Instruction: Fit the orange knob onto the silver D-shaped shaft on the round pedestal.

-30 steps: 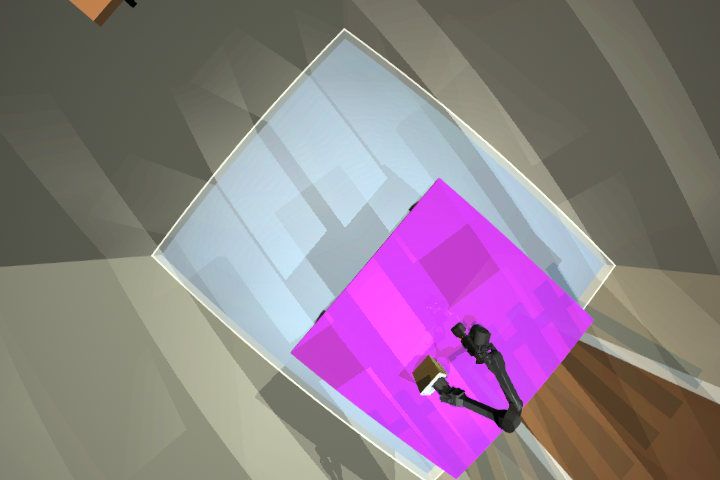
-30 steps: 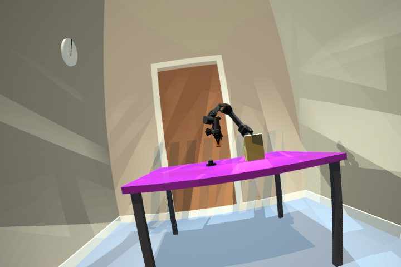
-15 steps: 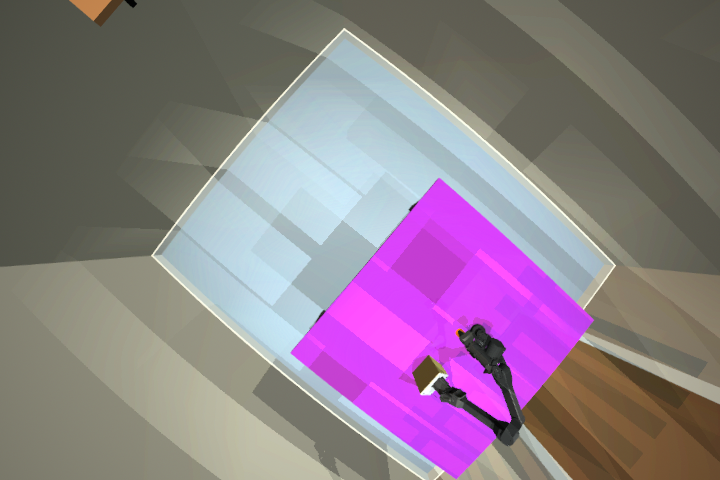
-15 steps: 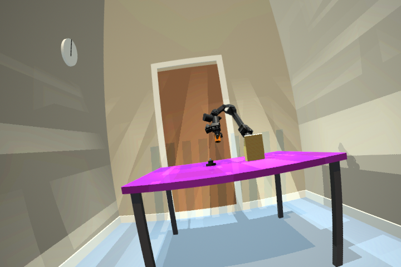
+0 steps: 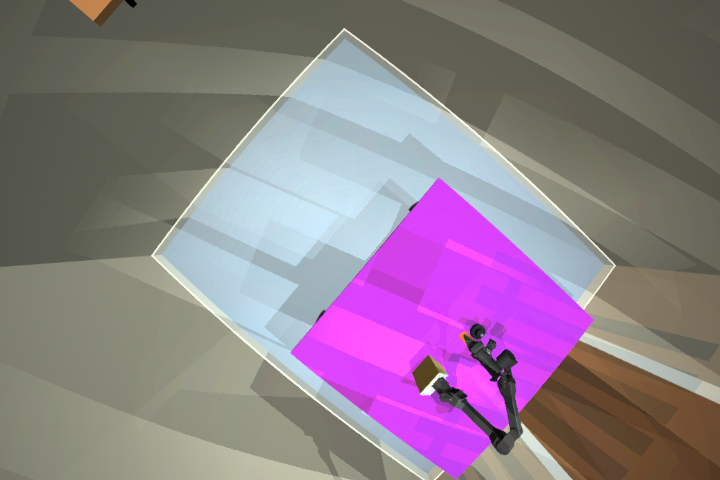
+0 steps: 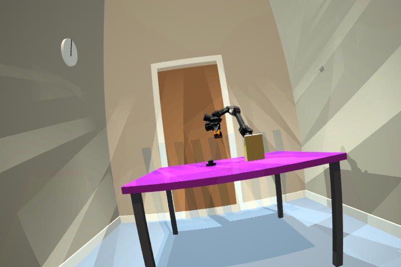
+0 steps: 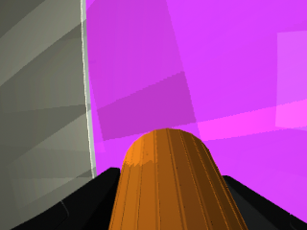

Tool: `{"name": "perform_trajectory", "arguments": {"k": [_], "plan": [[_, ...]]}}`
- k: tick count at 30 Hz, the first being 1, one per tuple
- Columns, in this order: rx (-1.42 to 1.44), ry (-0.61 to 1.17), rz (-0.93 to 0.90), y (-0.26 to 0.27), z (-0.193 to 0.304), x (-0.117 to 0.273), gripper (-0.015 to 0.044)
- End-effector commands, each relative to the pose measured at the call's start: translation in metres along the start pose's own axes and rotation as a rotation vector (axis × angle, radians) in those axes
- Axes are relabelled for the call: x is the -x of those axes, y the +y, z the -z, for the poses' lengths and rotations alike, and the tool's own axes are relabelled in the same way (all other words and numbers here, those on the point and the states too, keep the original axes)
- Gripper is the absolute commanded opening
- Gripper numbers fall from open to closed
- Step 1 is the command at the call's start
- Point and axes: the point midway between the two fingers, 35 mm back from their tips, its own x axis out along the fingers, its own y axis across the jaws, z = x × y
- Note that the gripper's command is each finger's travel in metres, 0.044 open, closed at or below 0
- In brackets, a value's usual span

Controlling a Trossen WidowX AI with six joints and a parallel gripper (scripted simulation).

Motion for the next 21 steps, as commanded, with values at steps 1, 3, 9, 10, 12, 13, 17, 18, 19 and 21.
{"name": "perform_trajectory", "arguments": {"k": [1, 3, 9, 10, 12, 13, 17, 18, 19, 21], "plan": [[0.012, -0.007, -0.089, 0.0068, -0.0001, 0.0080, 0.0000], [0.012, -0.007, -0.089, 0.0068, -0.0001, 0.0080, 0.0000], [0.012, -0.007, -0.111, 0.0060, -0.0001, 0.0079, 0.0000], [0.012, -0.007, -0.123, 0.0056, -0.0001, 0.0078, 0.0000], [0.012, -0.007, -0.146, 0.0047, -0.0001, 0.0077, 0.0000], [0.012, -0.007, -0.149, 0.0046, -0.0001, 0.0077, 0.0000], [0.002, 0.000, -0.124, 0.0023, -0.0002, 0.0054, 0.0000], [0.002, 0.000, -0.124, 0.0023, -0.0002, 0.0054, 0.0000], [0.002, 0.000, -0.124, 0.0023, -0.0002, 0.0054, 0.0000], [0.002, 0.000, -0.124, 0.0023, -0.0002, 0.0054, 0.0000]]}}
